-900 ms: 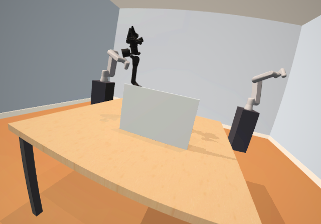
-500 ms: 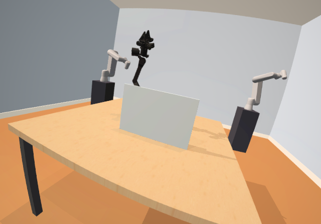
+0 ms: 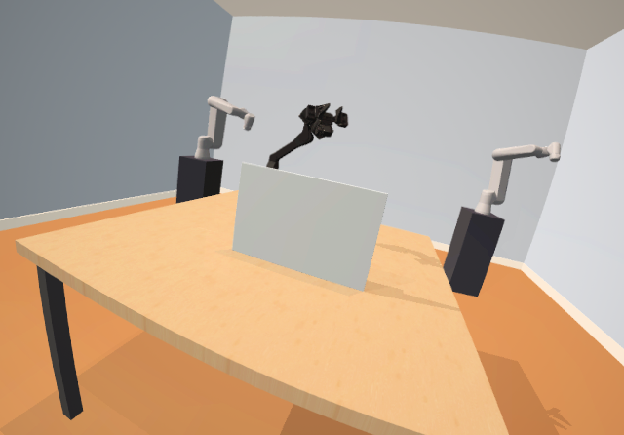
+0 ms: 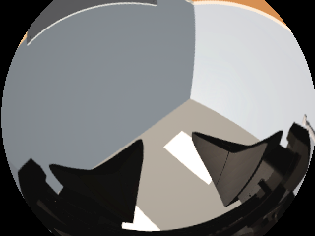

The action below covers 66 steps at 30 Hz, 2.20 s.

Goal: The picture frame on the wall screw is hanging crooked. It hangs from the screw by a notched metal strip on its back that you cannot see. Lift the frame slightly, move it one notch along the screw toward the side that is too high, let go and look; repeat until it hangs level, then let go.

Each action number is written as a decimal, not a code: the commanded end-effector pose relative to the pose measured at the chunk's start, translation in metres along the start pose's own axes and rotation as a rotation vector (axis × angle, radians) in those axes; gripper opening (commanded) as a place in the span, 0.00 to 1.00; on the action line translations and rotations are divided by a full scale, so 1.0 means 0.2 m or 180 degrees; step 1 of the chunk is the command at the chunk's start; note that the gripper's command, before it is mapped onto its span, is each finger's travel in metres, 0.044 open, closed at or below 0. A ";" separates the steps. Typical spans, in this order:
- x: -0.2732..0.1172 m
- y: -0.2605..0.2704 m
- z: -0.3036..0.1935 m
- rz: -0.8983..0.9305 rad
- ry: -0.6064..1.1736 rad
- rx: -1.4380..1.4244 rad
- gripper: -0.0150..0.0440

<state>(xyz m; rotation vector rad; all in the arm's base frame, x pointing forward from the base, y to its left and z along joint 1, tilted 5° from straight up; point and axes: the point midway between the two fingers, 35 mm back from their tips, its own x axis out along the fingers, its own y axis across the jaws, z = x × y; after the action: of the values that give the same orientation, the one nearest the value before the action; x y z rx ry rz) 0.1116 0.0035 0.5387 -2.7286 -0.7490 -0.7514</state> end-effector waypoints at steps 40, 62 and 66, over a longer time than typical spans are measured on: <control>-0.43 0.07 1.48 0.0974 -0.2483 -0.3733 0.69; -0.43 0.07 1.48 0.0974 -0.2483 -0.3733 0.69; -0.43 0.07 1.48 0.0974 -0.2483 -0.3733 0.69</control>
<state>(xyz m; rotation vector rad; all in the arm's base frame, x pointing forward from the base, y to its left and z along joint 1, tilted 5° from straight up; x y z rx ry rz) 0.1781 0.0537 0.2416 -4.1156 0.1680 0.0764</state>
